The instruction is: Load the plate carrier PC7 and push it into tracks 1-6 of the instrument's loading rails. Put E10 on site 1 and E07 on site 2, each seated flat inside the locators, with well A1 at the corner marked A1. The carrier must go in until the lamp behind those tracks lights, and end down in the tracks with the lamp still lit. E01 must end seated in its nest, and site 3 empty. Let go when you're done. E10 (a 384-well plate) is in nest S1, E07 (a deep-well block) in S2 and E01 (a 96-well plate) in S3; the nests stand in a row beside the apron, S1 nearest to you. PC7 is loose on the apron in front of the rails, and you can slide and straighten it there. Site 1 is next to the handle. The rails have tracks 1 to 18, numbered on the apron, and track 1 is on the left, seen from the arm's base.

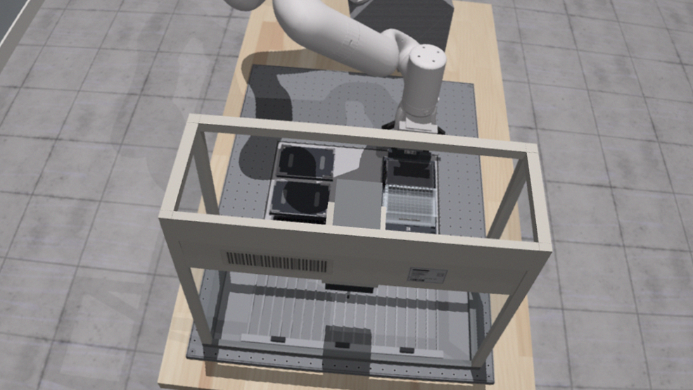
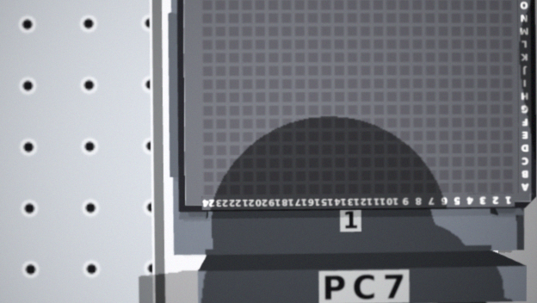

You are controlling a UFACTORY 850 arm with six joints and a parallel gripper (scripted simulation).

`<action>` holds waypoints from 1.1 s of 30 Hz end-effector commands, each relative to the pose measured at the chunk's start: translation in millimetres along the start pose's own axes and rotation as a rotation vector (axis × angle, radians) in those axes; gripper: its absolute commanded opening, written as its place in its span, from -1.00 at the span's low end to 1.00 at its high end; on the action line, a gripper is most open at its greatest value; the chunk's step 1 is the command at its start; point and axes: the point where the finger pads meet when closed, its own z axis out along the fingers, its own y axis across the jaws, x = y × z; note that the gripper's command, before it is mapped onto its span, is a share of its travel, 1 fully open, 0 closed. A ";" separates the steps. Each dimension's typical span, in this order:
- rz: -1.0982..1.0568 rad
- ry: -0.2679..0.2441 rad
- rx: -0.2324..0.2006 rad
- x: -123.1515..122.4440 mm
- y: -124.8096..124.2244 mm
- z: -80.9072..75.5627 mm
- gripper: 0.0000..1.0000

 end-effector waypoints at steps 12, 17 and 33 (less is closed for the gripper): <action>0.000 0.001 0.000 15.5 -0.2 -0.6 0.63; 0.000 0.001 0.000 18.6 -0.2 -0.6 0.63; 0.000 0.001 0.000 32.6 -0.2 -0.6 0.63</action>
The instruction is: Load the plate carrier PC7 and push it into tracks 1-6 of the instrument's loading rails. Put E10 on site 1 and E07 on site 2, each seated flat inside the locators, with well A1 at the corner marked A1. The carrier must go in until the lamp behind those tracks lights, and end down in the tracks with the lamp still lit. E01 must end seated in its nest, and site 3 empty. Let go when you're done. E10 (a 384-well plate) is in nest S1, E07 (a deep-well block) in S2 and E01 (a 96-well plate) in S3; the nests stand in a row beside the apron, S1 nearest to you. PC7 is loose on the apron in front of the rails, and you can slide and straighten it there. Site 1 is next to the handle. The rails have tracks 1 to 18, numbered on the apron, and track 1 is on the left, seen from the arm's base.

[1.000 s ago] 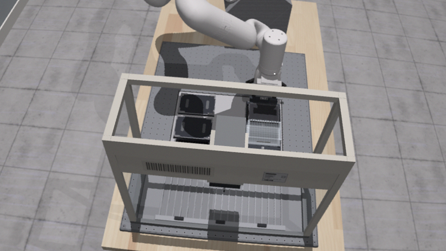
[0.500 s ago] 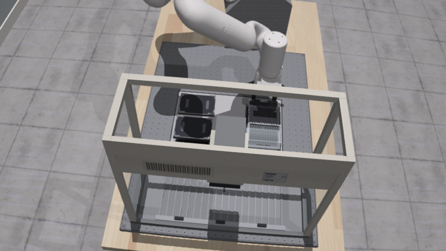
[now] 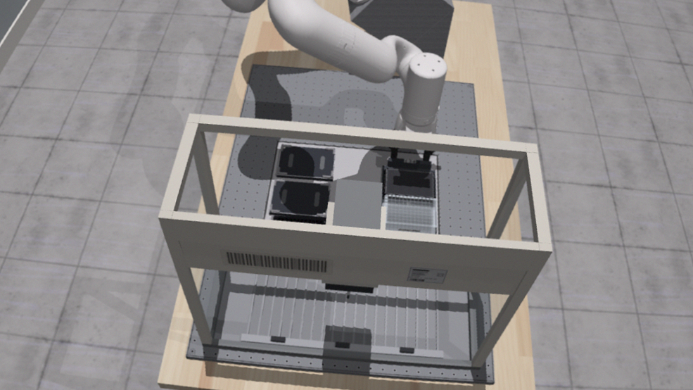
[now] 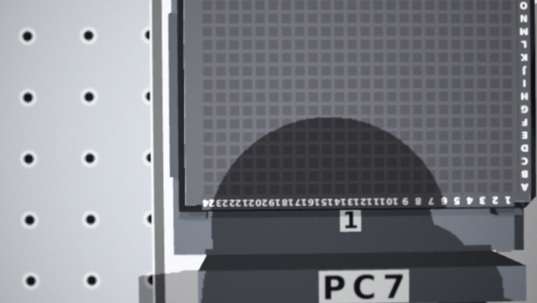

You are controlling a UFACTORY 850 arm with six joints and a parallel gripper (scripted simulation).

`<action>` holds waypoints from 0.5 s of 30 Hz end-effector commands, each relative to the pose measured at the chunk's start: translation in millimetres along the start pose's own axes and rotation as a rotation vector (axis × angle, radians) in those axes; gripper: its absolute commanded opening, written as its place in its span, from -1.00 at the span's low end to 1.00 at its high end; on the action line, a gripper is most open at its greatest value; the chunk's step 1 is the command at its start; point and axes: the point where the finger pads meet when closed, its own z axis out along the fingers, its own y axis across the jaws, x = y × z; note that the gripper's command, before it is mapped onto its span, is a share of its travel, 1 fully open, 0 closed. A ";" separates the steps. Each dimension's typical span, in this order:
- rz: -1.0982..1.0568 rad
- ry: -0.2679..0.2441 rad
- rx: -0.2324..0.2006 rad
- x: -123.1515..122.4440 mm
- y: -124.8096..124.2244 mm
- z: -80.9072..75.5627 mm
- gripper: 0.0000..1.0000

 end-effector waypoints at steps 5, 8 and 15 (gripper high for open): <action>0.000 0.001 0.000 7.8 -0.2 -0.5 0.63; 0.000 0.001 0.000 10.8 -0.2 -0.5 0.63; 0.000 0.001 0.000 16.8 -0.2 -0.5 0.63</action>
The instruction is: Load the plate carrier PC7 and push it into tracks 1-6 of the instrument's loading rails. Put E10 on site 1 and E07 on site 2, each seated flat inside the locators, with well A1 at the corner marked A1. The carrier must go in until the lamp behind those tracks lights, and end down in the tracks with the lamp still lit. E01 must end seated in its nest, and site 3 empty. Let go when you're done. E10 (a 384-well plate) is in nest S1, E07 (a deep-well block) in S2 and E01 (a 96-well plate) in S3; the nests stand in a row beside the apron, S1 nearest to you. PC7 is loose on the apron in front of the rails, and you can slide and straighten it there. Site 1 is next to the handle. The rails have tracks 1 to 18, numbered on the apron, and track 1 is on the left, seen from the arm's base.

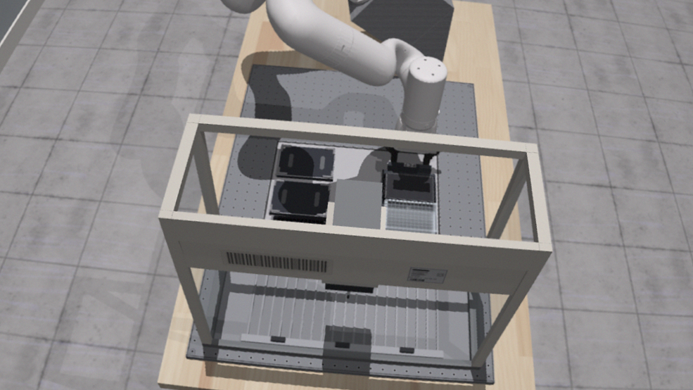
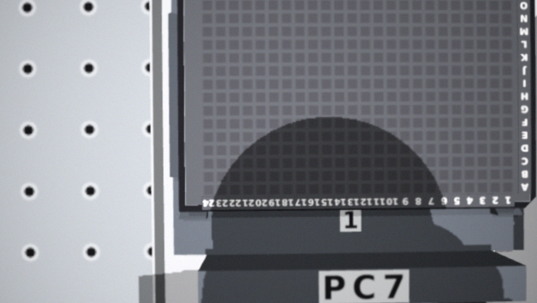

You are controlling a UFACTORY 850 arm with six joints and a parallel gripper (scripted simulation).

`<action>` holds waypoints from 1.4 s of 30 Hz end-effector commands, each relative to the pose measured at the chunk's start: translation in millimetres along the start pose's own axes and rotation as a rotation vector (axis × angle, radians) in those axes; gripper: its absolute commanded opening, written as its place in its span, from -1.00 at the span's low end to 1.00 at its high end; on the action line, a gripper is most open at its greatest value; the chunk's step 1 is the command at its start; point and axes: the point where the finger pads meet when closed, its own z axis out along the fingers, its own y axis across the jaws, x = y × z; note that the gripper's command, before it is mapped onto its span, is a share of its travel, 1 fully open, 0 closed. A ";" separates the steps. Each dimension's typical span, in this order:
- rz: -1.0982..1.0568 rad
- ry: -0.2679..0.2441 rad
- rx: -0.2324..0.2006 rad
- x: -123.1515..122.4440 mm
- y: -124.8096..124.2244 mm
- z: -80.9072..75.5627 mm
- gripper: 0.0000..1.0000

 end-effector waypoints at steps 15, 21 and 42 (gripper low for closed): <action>0.000 0.001 0.000 17.5 -0.2 -0.5 0.63; 0.000 0.001 0.000 21.5 -0.2 -0.5 0.63; 0.000 0.001 0.000 40.5 -0.2 -0.6 0.63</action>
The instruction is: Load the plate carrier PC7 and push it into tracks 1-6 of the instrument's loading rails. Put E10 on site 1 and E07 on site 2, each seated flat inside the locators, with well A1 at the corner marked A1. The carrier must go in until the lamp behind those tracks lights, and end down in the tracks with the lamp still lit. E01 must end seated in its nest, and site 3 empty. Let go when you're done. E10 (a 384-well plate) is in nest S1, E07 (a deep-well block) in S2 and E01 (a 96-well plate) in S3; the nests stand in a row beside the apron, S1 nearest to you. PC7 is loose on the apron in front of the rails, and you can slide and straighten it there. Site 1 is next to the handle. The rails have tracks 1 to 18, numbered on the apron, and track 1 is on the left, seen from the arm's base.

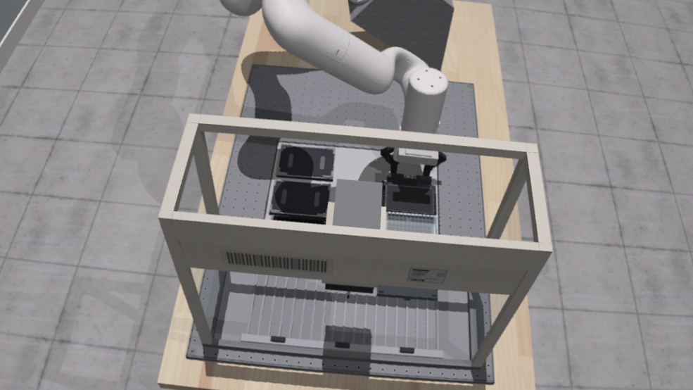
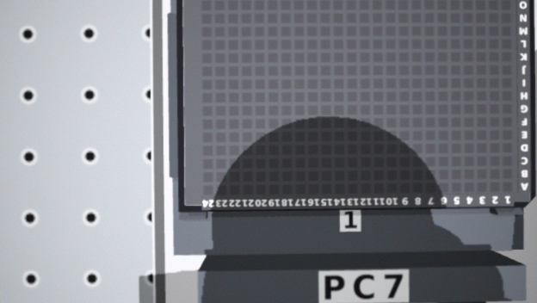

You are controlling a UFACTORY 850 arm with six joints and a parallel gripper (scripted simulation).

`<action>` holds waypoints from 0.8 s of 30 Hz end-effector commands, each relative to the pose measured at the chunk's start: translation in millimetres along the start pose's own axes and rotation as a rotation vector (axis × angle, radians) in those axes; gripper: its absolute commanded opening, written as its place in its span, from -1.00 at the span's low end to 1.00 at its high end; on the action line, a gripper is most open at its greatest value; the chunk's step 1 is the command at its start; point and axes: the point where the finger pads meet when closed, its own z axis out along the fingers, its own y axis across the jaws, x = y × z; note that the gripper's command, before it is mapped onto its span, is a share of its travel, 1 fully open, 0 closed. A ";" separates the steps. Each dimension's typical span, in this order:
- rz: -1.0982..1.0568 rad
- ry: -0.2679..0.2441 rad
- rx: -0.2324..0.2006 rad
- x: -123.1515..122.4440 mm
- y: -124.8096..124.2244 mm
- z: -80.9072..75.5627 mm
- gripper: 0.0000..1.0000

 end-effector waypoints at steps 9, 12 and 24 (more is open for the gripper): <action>0.001 0.001 0.000 12.6 -0.1 -0.6 0.63; 0.001 0.001 0.000 14.6 -0.1 -0.6 0.63; 0.001 0.001 0.000 26.6 -0.1 -0.6 0.63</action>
